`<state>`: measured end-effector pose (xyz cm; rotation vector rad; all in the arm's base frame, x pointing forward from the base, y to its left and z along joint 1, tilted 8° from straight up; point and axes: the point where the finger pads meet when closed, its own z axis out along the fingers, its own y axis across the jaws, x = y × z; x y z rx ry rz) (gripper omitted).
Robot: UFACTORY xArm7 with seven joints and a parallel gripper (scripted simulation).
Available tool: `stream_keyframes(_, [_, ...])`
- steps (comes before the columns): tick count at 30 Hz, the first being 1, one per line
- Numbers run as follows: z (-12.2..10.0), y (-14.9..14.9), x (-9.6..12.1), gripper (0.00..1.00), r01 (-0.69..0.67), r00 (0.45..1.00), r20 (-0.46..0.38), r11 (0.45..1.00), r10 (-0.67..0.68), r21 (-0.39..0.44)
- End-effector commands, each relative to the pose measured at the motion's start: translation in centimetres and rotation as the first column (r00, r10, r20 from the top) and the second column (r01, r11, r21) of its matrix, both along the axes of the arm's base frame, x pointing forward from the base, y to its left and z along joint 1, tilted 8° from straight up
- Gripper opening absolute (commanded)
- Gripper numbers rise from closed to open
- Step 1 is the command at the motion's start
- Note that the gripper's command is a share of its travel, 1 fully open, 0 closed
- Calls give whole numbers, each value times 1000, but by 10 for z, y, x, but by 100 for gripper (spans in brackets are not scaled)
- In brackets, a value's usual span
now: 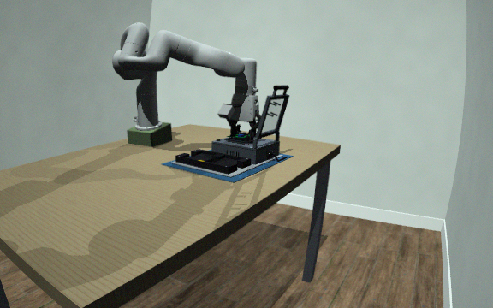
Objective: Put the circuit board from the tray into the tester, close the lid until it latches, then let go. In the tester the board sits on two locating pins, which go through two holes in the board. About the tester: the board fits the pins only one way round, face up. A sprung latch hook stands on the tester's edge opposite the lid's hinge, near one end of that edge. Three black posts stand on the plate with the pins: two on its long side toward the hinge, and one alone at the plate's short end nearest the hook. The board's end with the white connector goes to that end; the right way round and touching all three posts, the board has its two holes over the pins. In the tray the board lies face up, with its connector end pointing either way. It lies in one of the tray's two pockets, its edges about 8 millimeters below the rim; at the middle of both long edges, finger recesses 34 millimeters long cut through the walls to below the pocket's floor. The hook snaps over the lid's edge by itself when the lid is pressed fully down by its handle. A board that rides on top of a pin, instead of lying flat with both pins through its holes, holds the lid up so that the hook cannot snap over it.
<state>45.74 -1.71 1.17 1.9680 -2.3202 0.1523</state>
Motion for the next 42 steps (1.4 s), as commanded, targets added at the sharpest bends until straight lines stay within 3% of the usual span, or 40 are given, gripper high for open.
stream_keyframes(1, [4,0,3,79,0,1000,7,1000,0,0])
stream_keyframes(42, [13,2,3,79,26,1000,11,1000,-26,0])
